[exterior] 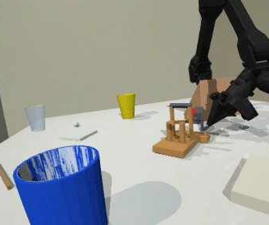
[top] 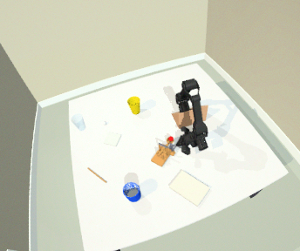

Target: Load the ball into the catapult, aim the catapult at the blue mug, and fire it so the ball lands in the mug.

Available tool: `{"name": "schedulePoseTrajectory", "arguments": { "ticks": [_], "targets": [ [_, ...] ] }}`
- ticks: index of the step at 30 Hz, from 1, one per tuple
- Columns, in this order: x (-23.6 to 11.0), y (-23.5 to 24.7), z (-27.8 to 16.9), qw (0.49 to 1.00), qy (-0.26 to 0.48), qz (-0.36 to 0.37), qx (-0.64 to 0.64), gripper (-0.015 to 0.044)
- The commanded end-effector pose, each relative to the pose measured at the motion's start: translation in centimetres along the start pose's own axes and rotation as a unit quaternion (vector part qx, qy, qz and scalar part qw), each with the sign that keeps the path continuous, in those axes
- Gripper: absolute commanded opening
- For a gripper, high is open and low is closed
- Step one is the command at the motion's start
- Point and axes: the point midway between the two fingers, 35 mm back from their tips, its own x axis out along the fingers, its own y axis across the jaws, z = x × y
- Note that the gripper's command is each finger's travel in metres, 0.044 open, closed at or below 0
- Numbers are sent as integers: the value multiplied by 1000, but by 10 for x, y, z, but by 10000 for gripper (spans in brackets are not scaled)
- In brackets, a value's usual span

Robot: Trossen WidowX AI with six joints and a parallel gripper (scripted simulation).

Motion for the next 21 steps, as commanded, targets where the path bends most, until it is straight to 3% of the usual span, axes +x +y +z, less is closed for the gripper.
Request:
{"name": "schedulePoseTrajectory", "arguments": {
  "ticks": [1, 7, 15, 19, 21],
  "targets": [
    [14, 3, 12, 1000, 3, 3, -6, 0],
    [7, -2, 10, 1000, 2, 2, -6, 0],
    [-108, -28, -35, 1000, -1, -4, 0, 0],
    [-113, -27, -37, 1000, -1, -4, 0, 0],
    [-99, -33, -33, 1000, -5, -11, 9, 53]
  ]
}}
